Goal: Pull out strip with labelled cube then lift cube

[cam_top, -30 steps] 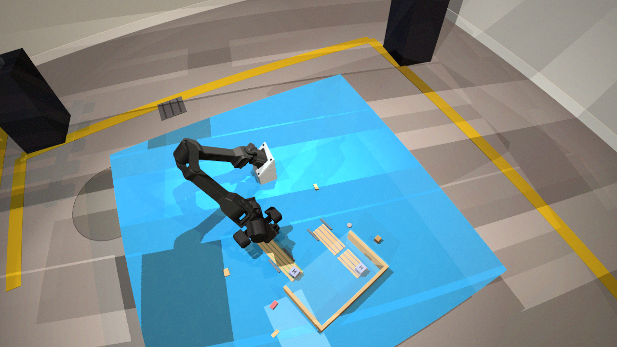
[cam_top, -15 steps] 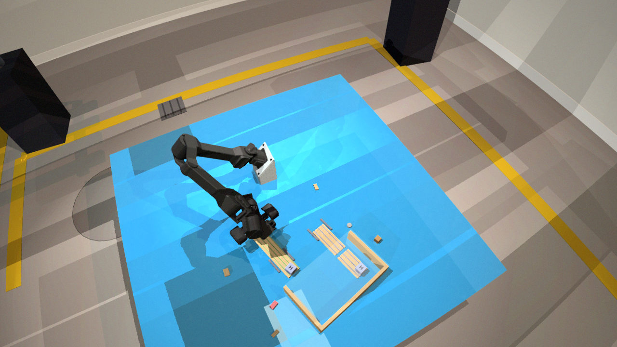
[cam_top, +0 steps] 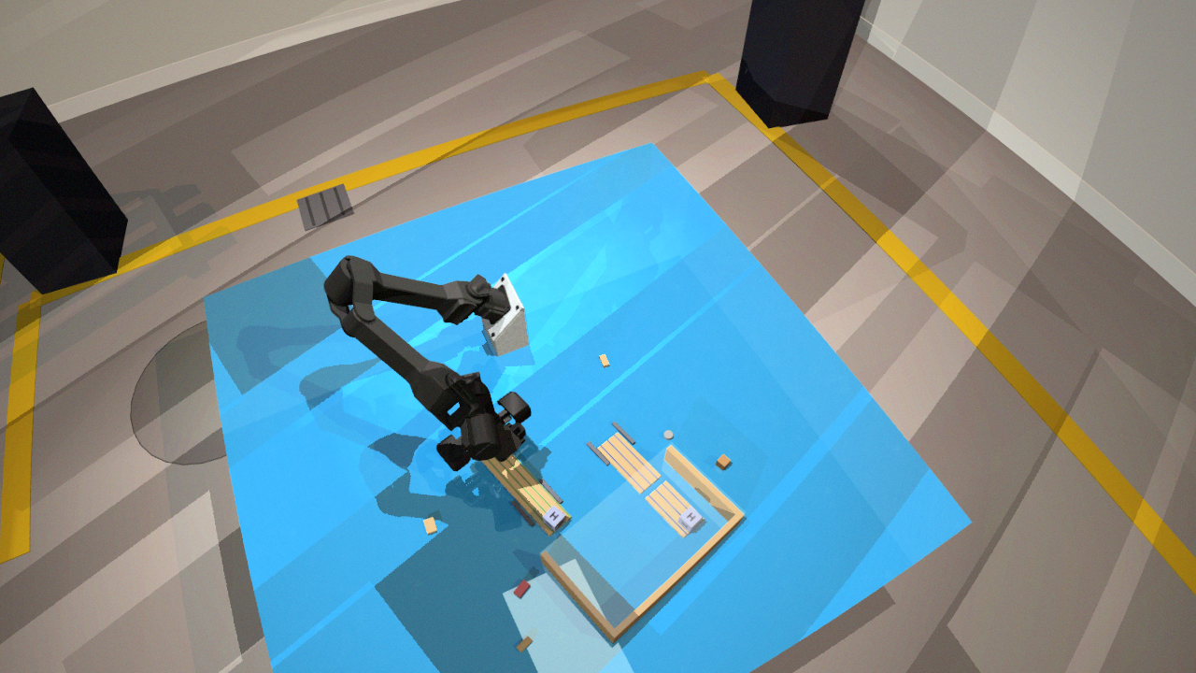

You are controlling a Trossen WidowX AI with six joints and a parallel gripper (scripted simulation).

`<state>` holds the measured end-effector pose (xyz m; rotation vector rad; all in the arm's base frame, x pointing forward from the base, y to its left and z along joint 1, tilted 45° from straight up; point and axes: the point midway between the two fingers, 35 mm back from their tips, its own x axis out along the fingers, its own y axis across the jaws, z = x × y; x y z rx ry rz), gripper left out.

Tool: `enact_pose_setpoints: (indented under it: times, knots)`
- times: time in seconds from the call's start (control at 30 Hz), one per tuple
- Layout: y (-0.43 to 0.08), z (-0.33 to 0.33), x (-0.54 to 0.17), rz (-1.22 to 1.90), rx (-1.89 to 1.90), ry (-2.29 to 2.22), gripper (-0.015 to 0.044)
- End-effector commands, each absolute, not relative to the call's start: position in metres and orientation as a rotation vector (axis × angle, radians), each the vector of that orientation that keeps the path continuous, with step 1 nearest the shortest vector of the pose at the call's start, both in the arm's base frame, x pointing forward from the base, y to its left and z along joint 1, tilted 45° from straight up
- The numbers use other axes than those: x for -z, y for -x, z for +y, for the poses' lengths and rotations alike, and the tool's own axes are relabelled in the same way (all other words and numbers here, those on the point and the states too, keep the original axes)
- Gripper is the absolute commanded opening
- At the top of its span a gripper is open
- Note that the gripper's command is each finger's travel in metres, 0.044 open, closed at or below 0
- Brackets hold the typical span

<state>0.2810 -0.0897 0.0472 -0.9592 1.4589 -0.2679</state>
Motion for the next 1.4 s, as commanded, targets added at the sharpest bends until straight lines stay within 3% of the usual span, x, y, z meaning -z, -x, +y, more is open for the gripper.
enact_pose_setpoints:
  times: [0.0,0.43,0.73,1.27,1.37]
  knots:
    - [-0.272,-0.096,-0.043,1.495,0.273,0.959,0.0000]
    - [-0.272,-0.096,-0.043,1.495,0.273,0.959,0.0000]
    - [-0.277,-0.060,-0.077,1.494,0.272,0.958,0.0000]
    - [-0.338,-0.035,-0.072,1.521,0.187,1.048,0.0420]
    - [-0.349,-0.030,-0.072,1.520,0.187,1.048,0.0440]
